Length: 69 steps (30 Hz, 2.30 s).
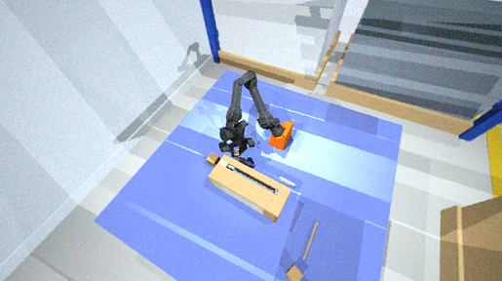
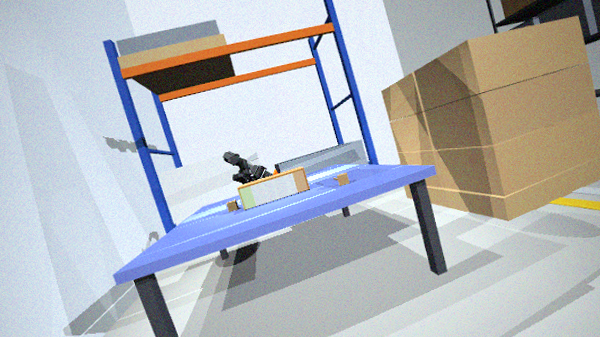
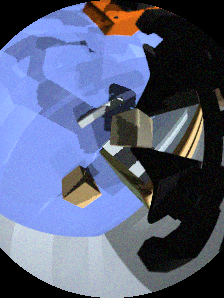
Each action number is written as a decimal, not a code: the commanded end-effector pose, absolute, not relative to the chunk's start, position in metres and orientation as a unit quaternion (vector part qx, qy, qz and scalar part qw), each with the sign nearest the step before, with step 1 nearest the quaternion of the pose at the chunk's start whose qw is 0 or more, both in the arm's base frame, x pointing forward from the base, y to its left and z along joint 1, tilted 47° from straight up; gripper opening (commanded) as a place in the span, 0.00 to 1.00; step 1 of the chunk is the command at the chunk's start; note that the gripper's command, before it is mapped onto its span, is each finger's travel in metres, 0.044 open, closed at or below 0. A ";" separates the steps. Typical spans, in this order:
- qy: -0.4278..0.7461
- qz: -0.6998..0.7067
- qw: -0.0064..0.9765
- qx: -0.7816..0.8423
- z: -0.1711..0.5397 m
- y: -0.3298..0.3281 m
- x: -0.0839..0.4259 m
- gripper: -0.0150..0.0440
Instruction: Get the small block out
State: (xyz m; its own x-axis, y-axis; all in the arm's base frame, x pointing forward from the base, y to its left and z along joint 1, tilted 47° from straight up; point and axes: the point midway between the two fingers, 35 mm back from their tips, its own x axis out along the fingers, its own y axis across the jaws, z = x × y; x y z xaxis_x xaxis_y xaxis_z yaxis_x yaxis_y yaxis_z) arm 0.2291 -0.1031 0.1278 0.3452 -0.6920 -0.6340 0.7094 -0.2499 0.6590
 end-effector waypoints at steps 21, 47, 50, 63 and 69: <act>0.292 -0.507 0.795 0.159 0.131 -0.084 0.227 0.25; 0.513 -0.294 0.749 -0.298 0.137 -0.065 0.224 0.25; 0.530 -0.263 0.728 -0.348 0.138 -0.063 0.224 0.25; 0.577 -0.118 0.598 -0.544 0.143 -0.054 0.223 0.25; 0.585 -0.049 0.520 -0.621 0.145 -0.050 0.222 0.25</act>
State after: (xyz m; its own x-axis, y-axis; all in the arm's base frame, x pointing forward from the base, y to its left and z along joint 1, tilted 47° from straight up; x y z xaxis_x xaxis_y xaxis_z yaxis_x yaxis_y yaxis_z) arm 0.2209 -0.0526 0.1412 0.3014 -0.7706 -0.5615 -0.5752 0.3227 -0.7517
